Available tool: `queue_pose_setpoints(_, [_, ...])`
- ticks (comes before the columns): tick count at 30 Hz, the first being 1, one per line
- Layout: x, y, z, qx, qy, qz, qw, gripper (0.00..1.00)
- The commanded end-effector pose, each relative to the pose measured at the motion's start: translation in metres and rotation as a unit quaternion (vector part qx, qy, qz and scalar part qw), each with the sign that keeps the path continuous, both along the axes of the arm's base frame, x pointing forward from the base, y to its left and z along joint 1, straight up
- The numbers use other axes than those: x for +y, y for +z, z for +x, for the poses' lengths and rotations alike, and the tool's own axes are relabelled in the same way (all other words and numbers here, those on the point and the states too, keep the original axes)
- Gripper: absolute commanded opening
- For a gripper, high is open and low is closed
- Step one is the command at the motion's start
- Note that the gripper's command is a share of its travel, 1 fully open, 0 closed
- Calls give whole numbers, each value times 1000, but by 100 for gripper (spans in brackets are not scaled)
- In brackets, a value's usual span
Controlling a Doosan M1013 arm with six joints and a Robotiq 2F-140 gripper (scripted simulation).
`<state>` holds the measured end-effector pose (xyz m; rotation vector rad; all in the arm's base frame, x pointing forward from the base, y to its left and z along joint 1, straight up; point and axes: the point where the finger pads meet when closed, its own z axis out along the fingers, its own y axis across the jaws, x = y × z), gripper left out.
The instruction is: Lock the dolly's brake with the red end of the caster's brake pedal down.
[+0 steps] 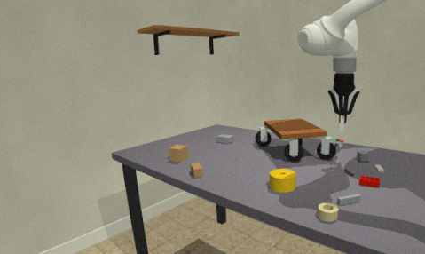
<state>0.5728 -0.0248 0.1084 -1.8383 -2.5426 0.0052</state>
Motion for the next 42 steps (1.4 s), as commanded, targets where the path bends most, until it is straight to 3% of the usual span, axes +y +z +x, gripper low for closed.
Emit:
queue_pose_setpoints(1, [1, -10, 0, 0, -1, -1, 1000, 0])
queue_pose_setpoints(20, [1, -35, 0, 0, -1, -1, 1000, 0])
queue_pose_setpoints(42, [1, -38, 0, 0, -1, -1, 1000, 0])
